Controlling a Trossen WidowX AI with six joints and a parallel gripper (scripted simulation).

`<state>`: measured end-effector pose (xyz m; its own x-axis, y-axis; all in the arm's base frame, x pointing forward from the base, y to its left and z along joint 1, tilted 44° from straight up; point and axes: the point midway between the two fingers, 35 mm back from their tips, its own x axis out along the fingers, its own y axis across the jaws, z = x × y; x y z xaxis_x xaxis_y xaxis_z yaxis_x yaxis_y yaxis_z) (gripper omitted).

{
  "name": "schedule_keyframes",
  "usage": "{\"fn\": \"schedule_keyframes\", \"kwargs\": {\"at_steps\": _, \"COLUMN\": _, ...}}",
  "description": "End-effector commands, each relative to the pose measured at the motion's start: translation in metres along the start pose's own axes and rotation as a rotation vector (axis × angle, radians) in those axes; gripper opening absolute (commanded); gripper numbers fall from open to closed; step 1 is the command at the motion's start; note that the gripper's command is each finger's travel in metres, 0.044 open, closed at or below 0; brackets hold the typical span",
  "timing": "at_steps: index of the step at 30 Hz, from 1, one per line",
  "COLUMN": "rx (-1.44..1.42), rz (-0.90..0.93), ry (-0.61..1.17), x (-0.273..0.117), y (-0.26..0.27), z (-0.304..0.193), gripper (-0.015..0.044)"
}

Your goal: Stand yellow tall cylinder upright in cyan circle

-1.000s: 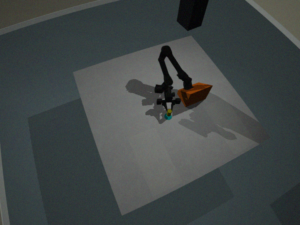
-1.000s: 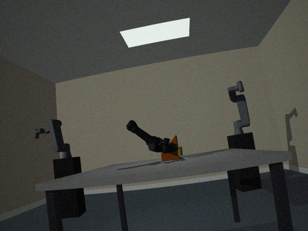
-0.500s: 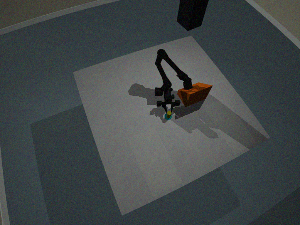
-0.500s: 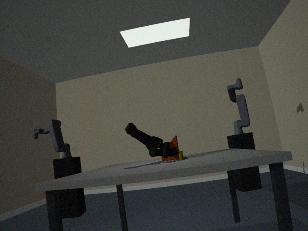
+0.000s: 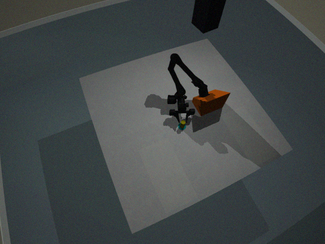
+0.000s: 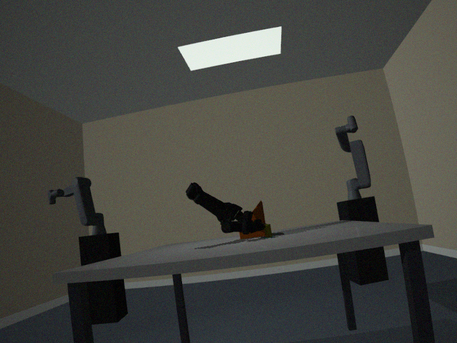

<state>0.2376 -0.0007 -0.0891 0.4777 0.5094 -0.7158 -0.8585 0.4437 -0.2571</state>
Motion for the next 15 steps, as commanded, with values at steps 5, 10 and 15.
{"fn": "schedule_keyframes", "kwargs": {"at_steps": 5, "rx": -0.005, "rz": -0.001, "ry": -0.004, "x": 0.000, "y": -0.001, "z": 0.001, "gripper": 0.0400}}
{"fn": "schedule_keyframes", "kwargs": {"at_steps": 10, "rx": -0.006, "rz": -0.001, "ry": -0.003, "x": 0.000, "y": -0.002, "z": 0.004, "gripper": 0.0400}}
{"fn": "schedule_keyframes", "kwargs": {"at_steps": 15, "rx": -0.013, "rz": 0.000, "ry": 0.001, "x": -0.002, "y": -0.005, "z": 0.027, "gripper": 0.0400}}
